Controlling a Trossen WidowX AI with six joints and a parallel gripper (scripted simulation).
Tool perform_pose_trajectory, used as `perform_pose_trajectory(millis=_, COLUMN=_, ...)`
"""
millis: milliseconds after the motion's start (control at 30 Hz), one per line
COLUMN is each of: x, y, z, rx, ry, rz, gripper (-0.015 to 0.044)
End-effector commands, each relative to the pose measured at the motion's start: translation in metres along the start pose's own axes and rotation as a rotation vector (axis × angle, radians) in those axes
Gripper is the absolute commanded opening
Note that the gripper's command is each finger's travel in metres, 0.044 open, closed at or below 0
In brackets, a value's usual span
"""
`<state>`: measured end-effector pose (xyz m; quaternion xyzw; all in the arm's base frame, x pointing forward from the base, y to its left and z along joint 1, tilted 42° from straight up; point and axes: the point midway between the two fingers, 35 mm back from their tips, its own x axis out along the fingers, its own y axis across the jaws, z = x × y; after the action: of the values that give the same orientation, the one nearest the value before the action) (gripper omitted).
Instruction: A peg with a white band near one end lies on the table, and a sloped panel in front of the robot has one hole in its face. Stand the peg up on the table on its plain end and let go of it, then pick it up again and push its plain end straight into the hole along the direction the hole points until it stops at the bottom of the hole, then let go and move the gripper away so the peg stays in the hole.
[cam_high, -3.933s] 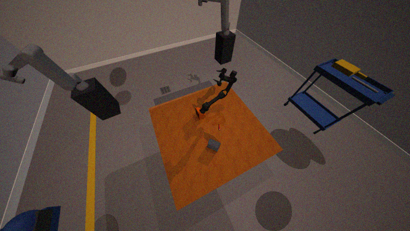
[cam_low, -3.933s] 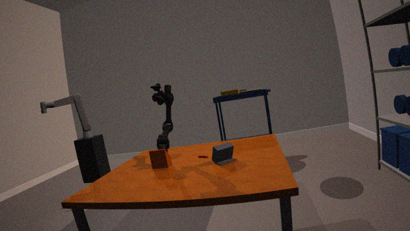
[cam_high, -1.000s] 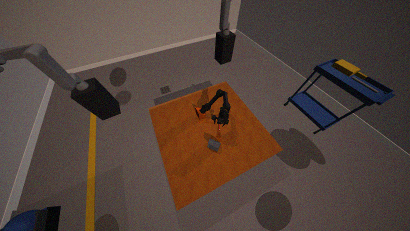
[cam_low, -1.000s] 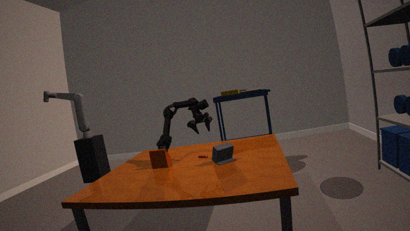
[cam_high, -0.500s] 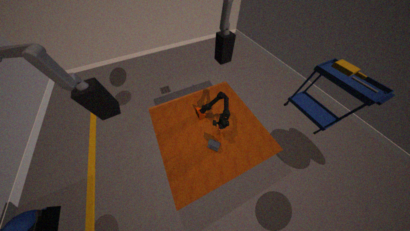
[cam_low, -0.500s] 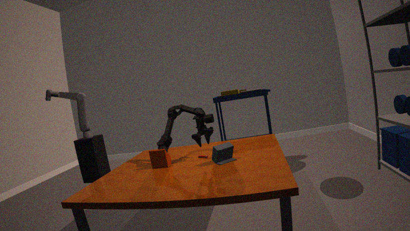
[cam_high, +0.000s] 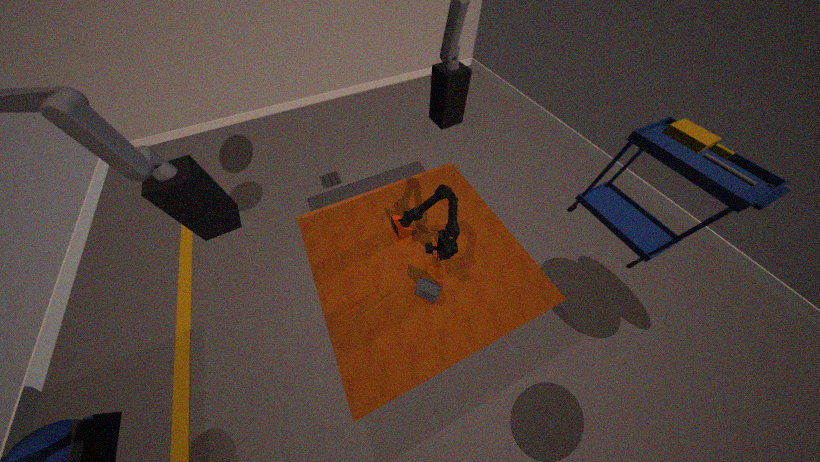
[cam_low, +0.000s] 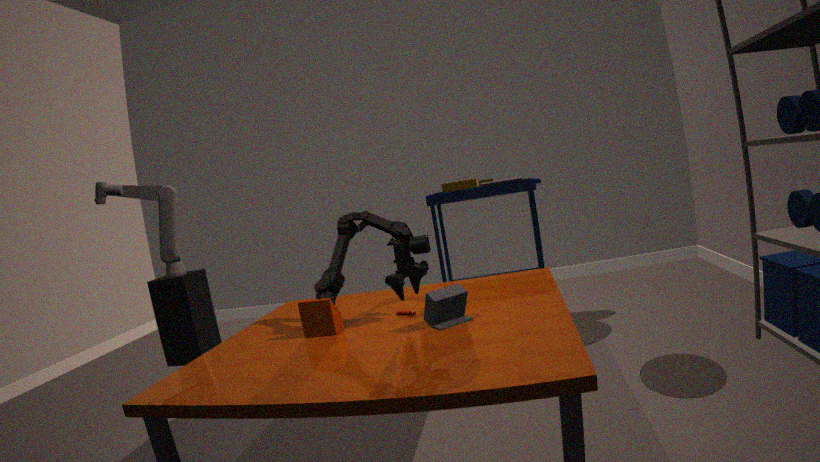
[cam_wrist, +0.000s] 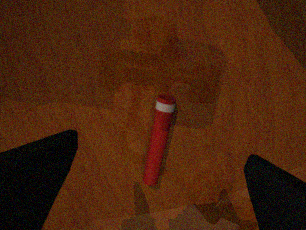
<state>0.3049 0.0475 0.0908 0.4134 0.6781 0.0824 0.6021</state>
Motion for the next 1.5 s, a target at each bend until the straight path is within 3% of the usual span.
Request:
perform_pose_trajectory(millis=0, x=0.007, y=-0.001, z=0.000, rx=0.008, ry=0.006, rz=0.001, gripper=0.0440)
perform_pose_trajectory(millis=1233, x=0.064, y=-0.001, z=-0.003, rx=0.013, ry=0.008, rz=0.005, gripper=0.0440)
perform_pose_trajectory(millis=1467, x=0.064, y=-0.001, z=-0.003, rx=0.013, ry=0.008, rz=0.005, gripper=0.0256)
